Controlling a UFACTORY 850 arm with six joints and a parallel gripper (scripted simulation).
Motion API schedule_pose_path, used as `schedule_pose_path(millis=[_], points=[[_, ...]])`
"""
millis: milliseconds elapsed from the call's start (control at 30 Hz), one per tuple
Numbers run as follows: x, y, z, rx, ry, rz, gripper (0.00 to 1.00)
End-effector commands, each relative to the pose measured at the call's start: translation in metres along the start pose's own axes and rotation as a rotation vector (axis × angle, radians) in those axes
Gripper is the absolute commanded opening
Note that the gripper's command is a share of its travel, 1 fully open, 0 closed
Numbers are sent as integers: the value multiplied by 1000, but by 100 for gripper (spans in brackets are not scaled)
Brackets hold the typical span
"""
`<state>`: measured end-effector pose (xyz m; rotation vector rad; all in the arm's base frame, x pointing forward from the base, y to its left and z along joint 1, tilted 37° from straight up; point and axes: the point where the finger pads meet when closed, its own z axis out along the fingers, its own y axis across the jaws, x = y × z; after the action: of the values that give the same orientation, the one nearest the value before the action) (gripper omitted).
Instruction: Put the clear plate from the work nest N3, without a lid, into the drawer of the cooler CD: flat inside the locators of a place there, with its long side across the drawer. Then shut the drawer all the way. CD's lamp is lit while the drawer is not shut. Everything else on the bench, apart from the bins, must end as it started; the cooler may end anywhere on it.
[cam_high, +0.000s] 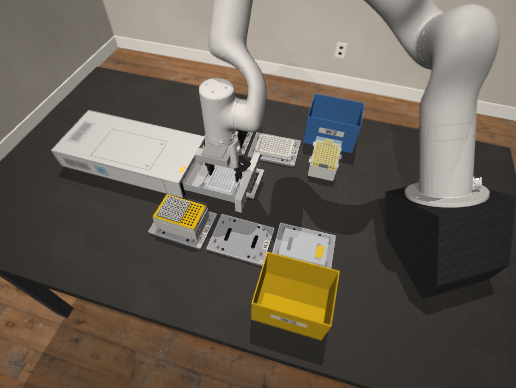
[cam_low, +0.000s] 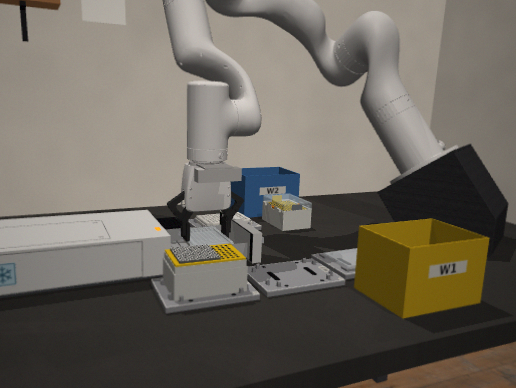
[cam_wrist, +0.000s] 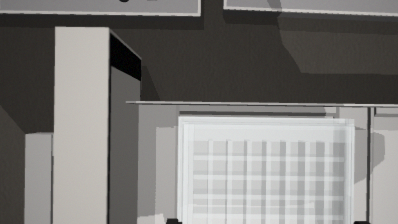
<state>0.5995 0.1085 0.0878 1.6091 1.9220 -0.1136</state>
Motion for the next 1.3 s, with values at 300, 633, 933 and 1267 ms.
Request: schedule_pose_path(millis=[300,633,933,1267], points=[[0,1,2,-1,0,0,0],[0,1,7,-1,0,0,0],[0,1,13,-1,0,0,0],[0,1,14,-1,0,0,0]])
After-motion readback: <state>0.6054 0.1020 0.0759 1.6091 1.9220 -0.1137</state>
